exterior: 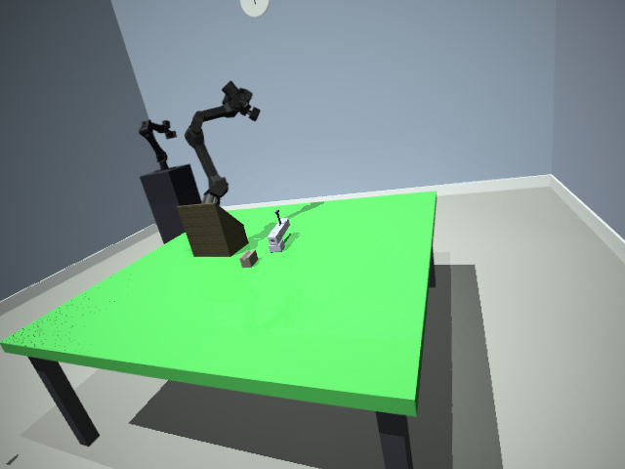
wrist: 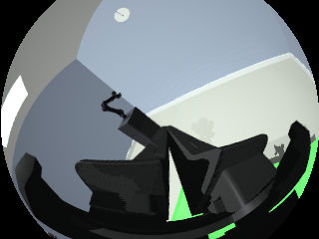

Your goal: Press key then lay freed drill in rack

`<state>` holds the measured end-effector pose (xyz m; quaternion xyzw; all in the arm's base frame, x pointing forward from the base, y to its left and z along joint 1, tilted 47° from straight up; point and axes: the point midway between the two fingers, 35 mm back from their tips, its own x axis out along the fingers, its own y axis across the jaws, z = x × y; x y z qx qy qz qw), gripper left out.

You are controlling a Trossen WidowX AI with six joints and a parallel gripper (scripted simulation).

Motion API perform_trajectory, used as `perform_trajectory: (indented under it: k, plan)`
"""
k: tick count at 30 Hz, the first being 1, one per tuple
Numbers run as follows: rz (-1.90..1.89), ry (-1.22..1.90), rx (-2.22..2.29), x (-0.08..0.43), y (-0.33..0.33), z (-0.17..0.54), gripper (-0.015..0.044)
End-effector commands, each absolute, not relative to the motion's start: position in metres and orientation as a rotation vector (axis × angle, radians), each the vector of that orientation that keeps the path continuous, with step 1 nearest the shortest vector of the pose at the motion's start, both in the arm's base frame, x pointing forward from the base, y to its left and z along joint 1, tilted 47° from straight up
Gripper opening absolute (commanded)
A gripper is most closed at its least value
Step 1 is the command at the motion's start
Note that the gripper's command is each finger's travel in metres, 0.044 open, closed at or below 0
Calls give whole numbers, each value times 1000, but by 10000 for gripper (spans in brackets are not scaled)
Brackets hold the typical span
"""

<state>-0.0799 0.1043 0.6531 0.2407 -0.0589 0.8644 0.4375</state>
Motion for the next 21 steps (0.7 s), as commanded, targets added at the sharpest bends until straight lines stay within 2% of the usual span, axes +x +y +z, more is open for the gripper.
perform_trajectory:
  k: [1,11,21]
  plan:
    - [1992,-94,622,-28,149,640,0]
    - [1637,96,560,101,220,571,0]
    - [1303,333,486,225,232,464,0]
